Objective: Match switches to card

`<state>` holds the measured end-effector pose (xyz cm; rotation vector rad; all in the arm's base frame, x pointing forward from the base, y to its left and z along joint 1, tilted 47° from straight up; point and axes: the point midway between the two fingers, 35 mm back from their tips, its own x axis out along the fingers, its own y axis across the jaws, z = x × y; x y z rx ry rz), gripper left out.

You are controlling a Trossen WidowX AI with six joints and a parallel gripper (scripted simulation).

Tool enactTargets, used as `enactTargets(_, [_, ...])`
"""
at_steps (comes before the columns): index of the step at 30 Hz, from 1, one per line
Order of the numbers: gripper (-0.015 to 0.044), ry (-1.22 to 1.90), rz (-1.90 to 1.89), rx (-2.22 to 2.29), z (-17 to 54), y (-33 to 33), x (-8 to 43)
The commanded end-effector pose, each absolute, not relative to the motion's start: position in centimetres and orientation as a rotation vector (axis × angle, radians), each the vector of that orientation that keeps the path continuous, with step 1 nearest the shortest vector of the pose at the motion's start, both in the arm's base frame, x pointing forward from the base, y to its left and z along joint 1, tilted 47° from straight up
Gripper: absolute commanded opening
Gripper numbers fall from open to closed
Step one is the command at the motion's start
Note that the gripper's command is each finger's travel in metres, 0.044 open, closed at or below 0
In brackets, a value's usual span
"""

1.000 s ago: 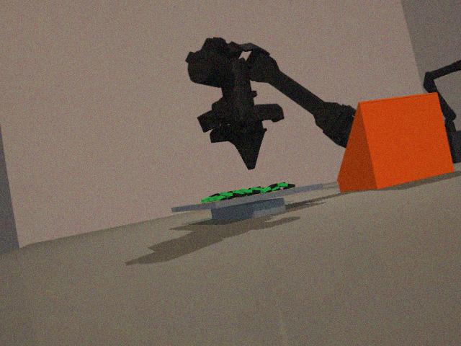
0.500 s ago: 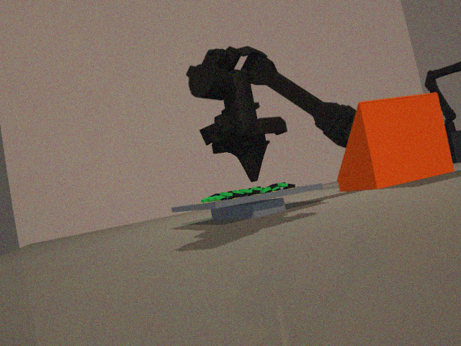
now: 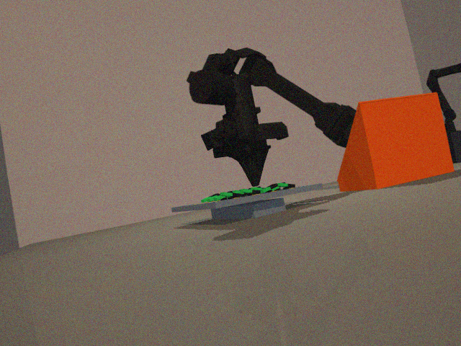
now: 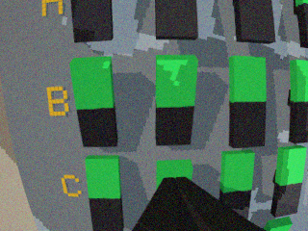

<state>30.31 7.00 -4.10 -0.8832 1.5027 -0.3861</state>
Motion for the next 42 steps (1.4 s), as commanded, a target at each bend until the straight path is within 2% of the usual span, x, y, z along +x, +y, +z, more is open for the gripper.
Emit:
enactTargets(1, [0.0,1.5,-0.386,-0.889,-4.12,6.94,30.35])
enactTargets(42, [0.0,1.5,-0.386,-0.889,-4.45,6.6,30.41])
